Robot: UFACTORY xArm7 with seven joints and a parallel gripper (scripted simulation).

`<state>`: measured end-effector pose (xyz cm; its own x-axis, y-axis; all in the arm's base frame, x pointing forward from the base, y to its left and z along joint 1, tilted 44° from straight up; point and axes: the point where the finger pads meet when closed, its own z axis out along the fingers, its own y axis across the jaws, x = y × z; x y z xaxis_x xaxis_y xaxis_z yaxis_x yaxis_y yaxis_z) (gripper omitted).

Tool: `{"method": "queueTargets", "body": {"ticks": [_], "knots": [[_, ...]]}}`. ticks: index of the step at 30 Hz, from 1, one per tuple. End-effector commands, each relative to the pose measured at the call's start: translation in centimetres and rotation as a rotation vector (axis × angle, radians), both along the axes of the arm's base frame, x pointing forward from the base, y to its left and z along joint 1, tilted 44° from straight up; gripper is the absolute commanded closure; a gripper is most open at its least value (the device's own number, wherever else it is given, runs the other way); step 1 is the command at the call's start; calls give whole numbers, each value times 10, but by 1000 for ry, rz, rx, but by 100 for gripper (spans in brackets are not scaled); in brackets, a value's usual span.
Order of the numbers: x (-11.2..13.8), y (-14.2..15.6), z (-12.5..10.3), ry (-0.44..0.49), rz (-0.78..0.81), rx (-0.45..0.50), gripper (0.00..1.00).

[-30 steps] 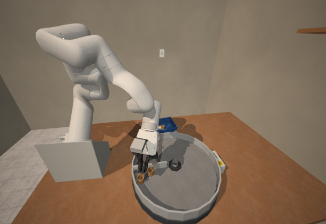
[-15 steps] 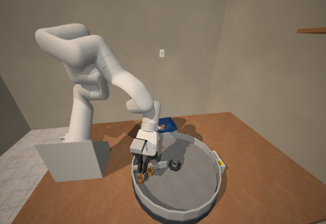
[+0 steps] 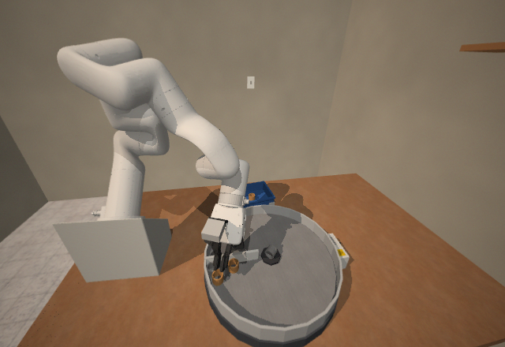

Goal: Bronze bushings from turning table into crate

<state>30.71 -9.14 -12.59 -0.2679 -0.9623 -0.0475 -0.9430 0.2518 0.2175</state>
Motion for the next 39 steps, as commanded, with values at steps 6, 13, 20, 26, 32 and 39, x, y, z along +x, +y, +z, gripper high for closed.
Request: {"method": "queueTargets", "body": {"ticks": [6,13,20,26,32,39], "knots": [[2,6,-8,-3,-3,-4,90],[2,6,-8,-3,-3,-4,90],[2,9,-11,-3,-3,-4,90],[2,16,-18,-3,-4,-4,90],[2,17,-20,-3,-3,-4,90],[2,17,-20,-3,-3,-4,90]]}}
